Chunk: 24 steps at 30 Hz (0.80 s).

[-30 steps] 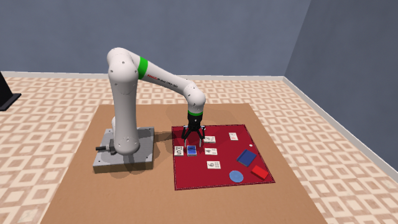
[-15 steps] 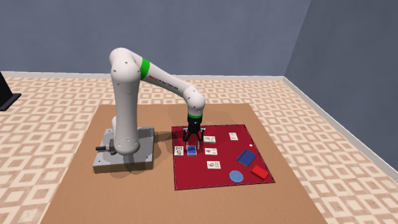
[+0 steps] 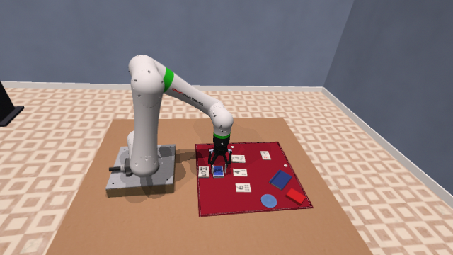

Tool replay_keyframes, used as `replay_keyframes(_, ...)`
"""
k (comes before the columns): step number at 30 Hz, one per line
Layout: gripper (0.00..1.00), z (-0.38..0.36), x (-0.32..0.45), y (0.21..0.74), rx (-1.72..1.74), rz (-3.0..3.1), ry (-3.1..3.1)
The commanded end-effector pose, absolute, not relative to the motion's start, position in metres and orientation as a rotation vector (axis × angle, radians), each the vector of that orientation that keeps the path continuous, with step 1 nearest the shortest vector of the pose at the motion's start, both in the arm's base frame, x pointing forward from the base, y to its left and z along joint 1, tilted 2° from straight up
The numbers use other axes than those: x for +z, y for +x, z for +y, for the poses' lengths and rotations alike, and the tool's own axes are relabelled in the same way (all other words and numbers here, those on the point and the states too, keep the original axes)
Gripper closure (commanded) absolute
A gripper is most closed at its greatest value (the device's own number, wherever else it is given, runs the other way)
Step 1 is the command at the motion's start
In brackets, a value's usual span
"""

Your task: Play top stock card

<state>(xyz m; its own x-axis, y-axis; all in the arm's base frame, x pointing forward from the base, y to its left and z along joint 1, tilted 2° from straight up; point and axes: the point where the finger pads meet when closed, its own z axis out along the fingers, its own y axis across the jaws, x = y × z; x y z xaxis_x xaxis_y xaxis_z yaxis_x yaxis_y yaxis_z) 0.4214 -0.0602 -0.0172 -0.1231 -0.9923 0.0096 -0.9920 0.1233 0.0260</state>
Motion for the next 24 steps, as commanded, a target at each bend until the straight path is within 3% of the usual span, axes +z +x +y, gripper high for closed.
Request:
replay_keyframes(1, 0.5, -0.0602, -0.0198, 0.4212, -0.021, -2.336, 2.063)
replay_keyframes(22, 0.5, -0.0602, -0.025, 0.4211, -0.021, -2.336, 2.063)
replay_keyframes(23, 0.58, -0.0602, -0.025, 0.4211, -0.021, -2.336, 2.063)
replay_keyframes(24, 0.58, -0.0602, -0.025, 0.4211, -0.021, -2.336, 2.063)
